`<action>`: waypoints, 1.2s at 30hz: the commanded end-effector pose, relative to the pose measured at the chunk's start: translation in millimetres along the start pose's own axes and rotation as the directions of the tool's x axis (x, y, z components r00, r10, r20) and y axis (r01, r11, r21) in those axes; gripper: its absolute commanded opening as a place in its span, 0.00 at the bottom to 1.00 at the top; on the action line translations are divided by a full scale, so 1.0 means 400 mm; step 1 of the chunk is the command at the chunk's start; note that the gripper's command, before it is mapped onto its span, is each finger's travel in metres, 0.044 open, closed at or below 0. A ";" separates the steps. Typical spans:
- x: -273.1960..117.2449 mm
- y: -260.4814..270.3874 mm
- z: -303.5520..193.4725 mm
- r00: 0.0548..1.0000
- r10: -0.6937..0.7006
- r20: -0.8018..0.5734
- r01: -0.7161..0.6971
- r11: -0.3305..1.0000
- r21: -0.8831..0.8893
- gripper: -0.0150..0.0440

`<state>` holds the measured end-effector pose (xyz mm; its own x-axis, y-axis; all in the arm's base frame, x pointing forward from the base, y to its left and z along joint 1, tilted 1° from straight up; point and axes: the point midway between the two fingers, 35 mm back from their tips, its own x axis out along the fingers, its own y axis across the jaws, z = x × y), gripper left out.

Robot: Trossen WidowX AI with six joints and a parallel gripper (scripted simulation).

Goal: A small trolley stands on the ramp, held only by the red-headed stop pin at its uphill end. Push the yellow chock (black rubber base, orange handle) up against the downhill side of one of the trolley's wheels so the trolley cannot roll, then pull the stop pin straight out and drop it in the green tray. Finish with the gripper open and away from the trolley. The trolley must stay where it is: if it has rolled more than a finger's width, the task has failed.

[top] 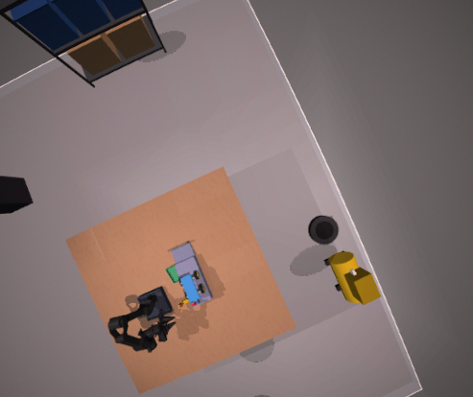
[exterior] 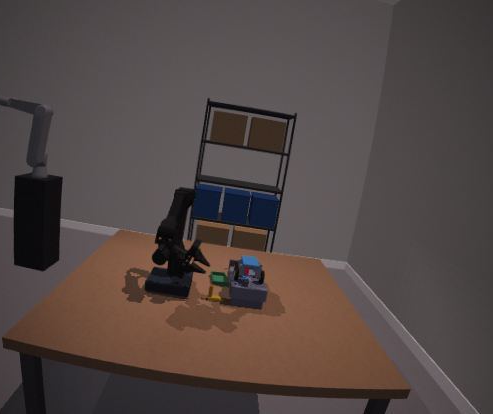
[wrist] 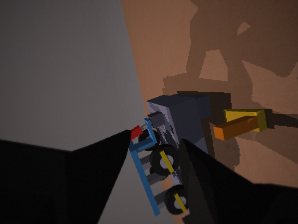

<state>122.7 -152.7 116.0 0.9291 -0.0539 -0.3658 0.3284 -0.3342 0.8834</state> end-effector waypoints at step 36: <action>0.104 -0.018 -0.074 0.498 -0.863 0.078 -0.766 -0.481 -0.427 0.58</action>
<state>160.8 -123.8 100.0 0.2321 0.2292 -0.9453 -0.6507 0.7590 0.0243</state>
